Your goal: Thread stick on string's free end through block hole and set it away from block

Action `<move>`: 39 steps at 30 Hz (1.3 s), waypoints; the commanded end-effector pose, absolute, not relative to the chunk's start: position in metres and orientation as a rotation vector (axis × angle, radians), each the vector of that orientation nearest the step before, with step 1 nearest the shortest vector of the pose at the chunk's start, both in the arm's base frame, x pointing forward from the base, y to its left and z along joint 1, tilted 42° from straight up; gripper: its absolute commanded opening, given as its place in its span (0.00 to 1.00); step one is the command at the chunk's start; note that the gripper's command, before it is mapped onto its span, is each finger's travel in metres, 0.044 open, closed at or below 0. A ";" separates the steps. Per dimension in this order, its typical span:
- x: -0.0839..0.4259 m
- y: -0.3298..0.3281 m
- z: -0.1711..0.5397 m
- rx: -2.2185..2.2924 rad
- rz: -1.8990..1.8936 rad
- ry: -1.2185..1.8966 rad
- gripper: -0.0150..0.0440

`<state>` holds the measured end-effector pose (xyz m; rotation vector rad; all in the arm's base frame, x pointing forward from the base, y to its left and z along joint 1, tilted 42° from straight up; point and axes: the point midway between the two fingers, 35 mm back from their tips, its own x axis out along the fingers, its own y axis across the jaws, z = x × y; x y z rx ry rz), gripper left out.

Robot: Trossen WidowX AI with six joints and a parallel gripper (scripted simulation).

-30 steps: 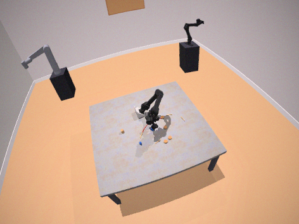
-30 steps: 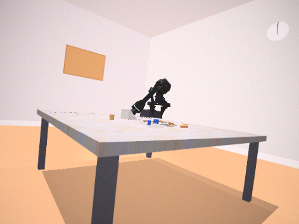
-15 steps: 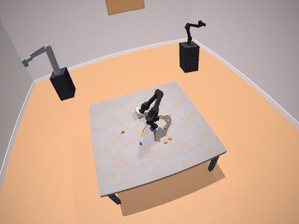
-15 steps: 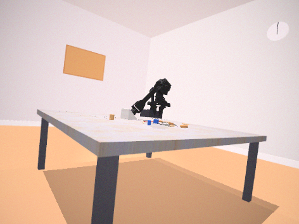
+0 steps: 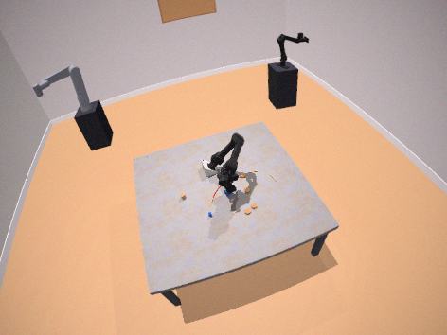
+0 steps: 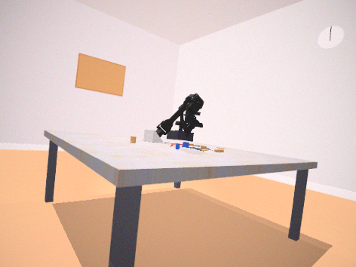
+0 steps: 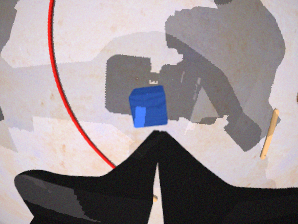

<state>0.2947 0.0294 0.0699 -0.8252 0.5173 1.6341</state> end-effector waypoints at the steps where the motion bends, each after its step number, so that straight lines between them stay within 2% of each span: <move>1: 0.295 0.029 0.070 -0.825 1.634 0.517 0.25; 7: 0.295 0.029 0.070 -0.825 1.634 0.517 0.25; 16: 0.295 0.029 0.070 -0.825 1.634 0.517 0.65; 17: 0.295 0.029 0.070 -0.825 1.634 0.517 0.66; 18: 0.295 0.029 0.070 -0.825 1.634 0.517 0.66; 27: 0.295 0.029 0.070 -0.825 1.634 0.517 0.26; 39: 0.295 0.029 0.070 -0.825 1.634 0.517 0.25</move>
